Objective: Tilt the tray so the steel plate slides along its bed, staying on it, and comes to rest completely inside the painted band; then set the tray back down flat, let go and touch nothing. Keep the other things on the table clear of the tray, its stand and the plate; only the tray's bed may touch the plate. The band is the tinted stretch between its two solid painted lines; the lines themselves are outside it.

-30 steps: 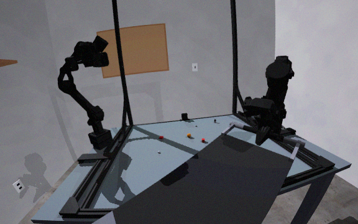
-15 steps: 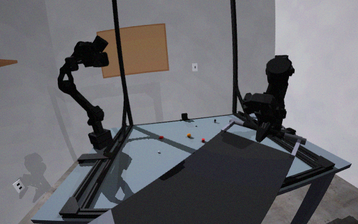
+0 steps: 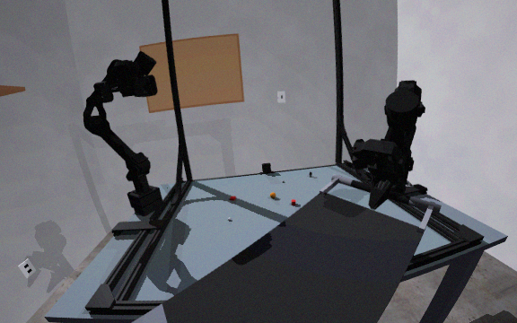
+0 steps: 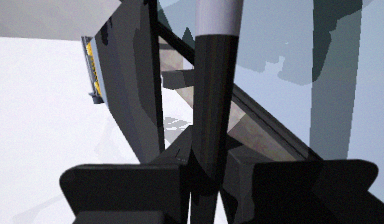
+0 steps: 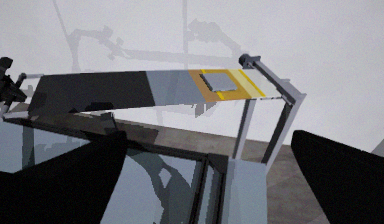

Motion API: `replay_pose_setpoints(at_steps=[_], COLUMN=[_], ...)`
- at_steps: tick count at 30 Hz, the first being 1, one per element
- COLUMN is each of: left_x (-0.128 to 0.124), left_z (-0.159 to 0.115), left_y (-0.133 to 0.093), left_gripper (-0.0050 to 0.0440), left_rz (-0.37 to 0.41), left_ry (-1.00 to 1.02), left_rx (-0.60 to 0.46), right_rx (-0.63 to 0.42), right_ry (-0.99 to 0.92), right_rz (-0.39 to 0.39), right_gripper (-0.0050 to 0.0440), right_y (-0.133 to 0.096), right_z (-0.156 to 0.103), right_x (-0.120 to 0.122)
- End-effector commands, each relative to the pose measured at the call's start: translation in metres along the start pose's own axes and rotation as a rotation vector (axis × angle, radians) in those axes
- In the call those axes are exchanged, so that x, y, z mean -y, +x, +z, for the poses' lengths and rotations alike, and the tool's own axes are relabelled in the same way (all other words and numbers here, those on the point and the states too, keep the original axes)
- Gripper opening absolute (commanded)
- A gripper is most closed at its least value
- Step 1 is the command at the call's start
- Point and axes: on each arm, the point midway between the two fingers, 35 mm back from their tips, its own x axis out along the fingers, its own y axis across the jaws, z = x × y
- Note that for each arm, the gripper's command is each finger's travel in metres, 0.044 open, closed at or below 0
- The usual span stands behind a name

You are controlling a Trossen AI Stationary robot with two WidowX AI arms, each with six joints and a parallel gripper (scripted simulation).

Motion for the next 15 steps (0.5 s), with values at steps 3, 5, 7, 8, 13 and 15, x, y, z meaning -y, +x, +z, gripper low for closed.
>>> replay_pose_setpoints(at_steps=[3, 5, 7, 8, 13, 15], left_x=[0.0181, 0.0188, 0.0188, 0.0188, 0.0174, 0.0162], left_z=[-0.0003, -0.0003, -0.0003, -0.0003, -0.0003, -0.0003], left_y=[0.0105, 0.0110, 0.0110, 0.0110, 0.0100, 0.0090], left_gripper=[0.0000, 0.0000, 0.0000, 0.0000, 0.0000, 0.0000], left_rz=[-0.032, -0.037, -0.039, -0.039, -0.056, -0.054], left_ry=[0.000, 0.000, 0.000, 0.000, 0.000, 0.000], left_rx=[-0.004, -0.004, -0.004, -0.004, -0.004, -0.004], right_rx=[0.002, 0.002, 0.002, 0.002, 0.002, 0.002], right_ry=[0.002, 0.002, 0.002, 0.002, 0.002, 0.002], right_rz=[-0.001, -0.001, -0.001, -0.001, -0.001, -0.001], right_gripper=[0.0440, 0.0440, 0.0440, 0.0440, 0.0440, 0.0440], right_y=[-0.0001, -0.0001, -0.0001, -0.0001, -0.0001, -0.0001], right_z=[0.0004, 0.0004, 0.0004, 0.0004, 0.0004, 0.0004], right_x=[0.0001, 0.0001, 0.0001, 0.0001, 0.0001, 0.0001])
